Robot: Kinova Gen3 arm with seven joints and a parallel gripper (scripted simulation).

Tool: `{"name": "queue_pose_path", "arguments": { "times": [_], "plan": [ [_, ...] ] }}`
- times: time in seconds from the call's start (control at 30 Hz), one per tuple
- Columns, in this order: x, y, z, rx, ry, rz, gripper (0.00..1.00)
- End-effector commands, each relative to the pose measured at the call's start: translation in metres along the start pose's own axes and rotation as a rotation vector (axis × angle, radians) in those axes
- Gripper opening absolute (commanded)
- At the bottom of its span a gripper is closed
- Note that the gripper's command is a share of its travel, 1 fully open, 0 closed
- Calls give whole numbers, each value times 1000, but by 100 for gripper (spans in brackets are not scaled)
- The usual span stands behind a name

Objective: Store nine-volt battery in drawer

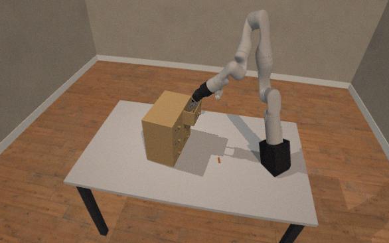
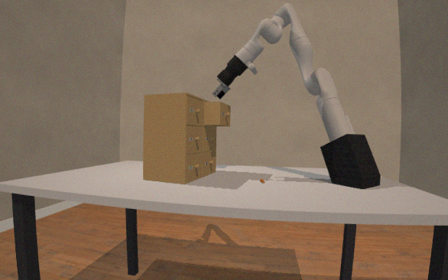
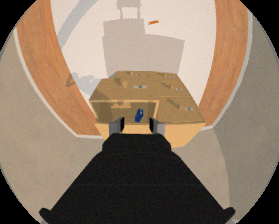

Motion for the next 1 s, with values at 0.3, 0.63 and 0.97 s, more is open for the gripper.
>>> {"name": "queue_pose_path", "arguments": {
  "times": [0.3, 0.63, 0.97],
  "plan": [
    [36, -5, 29, 4, -3, -7, 100],
    [73, -11, 61, 4, -3, -7, 100],
    [99, -16, 83, 4, -3, -7, 100]
  ]
}}
Point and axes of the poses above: the point where the finger pads meet when closed, its own x axis back along the fingers, its own y axis across the jaws, z = x × y, the point moved 10 cm from there along x, back along the fingers, and after that the axes turned 11 degrees about -x, right-handed, at the moved point
